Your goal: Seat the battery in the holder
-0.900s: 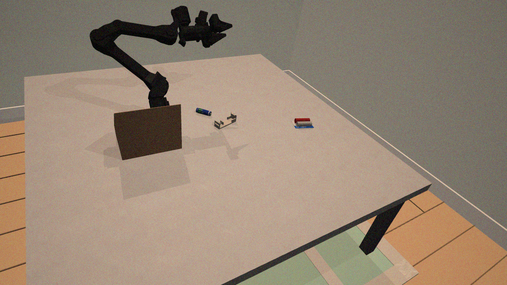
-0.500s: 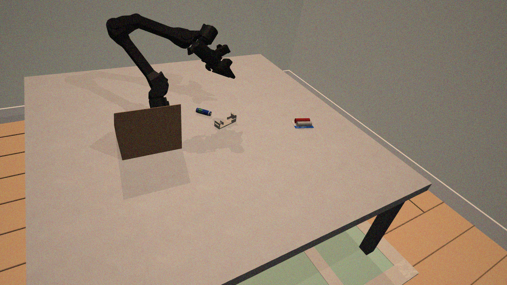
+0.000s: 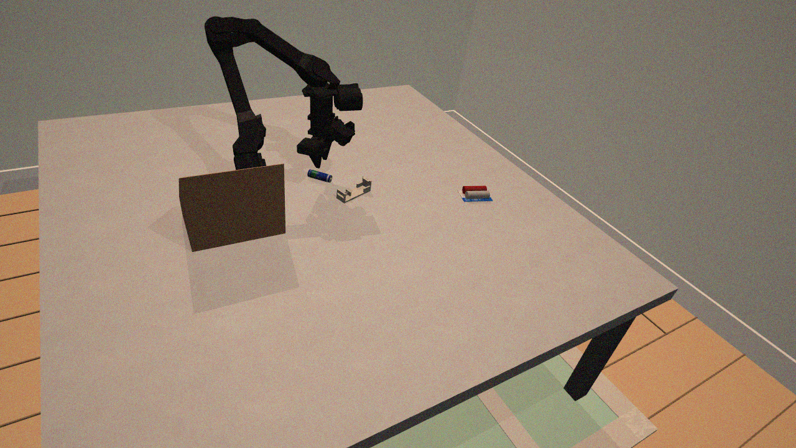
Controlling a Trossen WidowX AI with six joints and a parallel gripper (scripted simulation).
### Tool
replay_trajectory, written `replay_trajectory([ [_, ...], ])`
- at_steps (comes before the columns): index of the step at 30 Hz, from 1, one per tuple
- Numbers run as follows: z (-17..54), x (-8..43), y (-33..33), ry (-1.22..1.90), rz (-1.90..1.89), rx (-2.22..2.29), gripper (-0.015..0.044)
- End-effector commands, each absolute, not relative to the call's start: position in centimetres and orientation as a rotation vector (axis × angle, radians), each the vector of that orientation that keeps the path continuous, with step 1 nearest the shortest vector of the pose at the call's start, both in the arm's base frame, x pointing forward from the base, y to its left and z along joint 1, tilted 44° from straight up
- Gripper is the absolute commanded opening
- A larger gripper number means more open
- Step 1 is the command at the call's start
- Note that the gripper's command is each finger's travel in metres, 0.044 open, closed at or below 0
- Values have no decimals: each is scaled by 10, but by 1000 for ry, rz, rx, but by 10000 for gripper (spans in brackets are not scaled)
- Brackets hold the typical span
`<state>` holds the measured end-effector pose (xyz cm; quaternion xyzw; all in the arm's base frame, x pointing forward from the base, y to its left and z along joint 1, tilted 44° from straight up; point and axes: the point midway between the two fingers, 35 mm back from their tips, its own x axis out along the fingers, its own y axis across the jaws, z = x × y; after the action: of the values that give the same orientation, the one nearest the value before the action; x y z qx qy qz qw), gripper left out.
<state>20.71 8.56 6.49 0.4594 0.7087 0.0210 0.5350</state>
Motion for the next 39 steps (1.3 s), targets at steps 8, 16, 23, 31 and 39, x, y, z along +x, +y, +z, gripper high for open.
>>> replay_trajectory([
  [8,64,206,89,1722,34,1133,233],
  [16,55,206,98,1722,33,1132,233],
  [23,47,206,105,1722,33,1133,233],
  [31,38,205,114,1722,34,1134,233],
  [39,30,204,122,1723,36,1136,233],
])
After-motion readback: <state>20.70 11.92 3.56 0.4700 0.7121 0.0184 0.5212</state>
